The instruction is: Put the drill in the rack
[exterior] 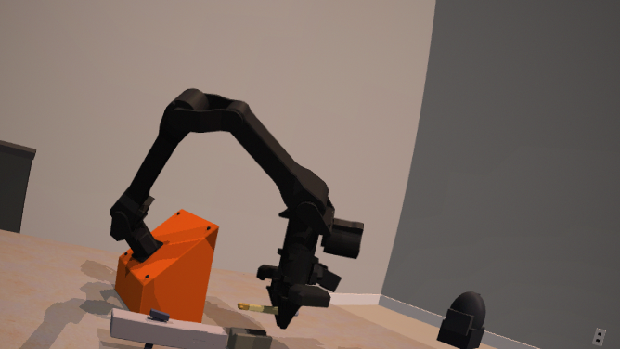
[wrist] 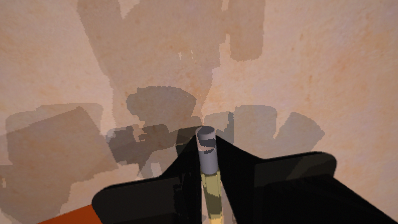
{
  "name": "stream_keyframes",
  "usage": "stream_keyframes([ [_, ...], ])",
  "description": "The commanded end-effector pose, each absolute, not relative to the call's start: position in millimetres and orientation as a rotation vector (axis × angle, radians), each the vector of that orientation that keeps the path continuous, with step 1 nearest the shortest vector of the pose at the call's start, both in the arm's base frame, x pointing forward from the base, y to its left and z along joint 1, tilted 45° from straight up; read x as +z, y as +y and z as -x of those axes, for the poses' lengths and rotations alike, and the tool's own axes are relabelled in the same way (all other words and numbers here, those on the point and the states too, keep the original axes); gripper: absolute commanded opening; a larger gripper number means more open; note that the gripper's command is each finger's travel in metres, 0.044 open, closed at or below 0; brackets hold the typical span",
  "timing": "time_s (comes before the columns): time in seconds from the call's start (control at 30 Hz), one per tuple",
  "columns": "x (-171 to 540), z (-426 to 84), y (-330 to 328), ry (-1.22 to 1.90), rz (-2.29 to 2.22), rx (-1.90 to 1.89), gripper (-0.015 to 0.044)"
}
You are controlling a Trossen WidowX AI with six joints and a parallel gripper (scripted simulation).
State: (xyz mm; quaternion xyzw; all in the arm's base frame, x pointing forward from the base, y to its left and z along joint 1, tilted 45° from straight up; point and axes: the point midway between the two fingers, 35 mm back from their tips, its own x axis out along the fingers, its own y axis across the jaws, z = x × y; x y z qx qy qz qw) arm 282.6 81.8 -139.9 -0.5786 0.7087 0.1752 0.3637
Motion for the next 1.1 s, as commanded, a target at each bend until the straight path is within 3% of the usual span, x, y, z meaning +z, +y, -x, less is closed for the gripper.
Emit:
stream_keyframes([
  [0.0, -142.8, -274.3, 81.8, 1.831, 1.483, 0.450, 0.0000],
  [1.07, -167.5, -267.3, 59.5, 1.832, 1.484, 0.449, 0.0000],
])
